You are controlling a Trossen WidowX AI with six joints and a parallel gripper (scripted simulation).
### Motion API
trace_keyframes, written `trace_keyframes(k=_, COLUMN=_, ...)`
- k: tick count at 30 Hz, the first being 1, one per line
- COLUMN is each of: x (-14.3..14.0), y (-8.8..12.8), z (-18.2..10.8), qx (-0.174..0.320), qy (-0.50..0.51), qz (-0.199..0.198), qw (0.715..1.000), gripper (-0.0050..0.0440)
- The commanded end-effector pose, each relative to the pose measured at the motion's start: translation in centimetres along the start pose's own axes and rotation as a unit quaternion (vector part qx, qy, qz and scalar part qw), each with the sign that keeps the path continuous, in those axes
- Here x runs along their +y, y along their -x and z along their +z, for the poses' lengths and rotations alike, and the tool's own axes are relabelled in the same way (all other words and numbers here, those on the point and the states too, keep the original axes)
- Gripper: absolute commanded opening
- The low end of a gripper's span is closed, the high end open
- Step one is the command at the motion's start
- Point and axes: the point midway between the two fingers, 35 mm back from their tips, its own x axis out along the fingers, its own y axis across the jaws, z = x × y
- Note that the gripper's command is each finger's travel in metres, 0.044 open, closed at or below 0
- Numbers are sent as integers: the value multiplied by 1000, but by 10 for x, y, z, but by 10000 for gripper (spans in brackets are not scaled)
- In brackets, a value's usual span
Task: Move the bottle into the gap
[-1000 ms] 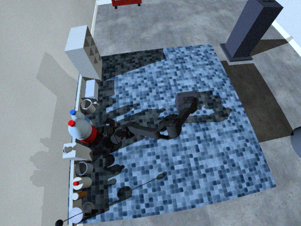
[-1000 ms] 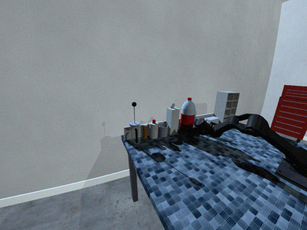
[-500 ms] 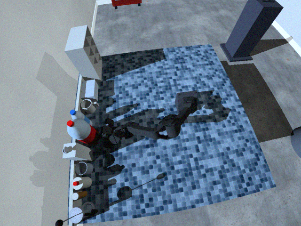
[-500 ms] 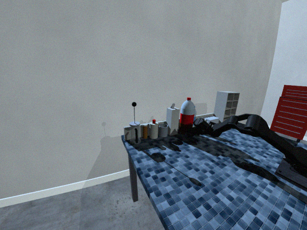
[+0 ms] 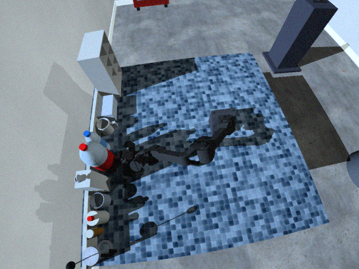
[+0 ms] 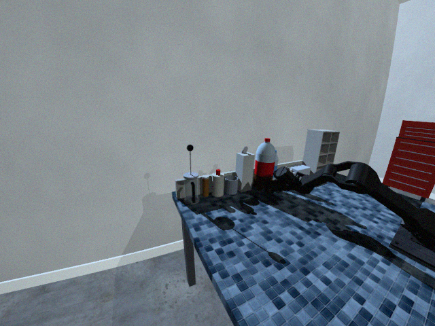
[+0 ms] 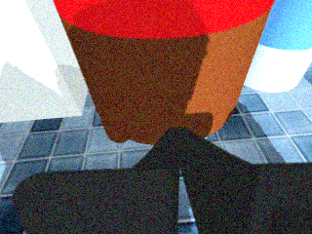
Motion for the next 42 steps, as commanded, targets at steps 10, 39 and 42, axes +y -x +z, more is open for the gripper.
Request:
trace_keyframes(k=10, x=7, y=-4, z=9, qx=-7, qy=4, qz=8, qw=1000, gripper=-50)
trace_keyframes(k=39, x=8, y=-9, z=11, qx=-7, qy=4, qz=8, qw=1000, gripper=-50)
trace_keyframes(k=42, x=8, y=-10, z=12, qx=-7, qy=4, qz=8, qw=1000, gripper=-50)
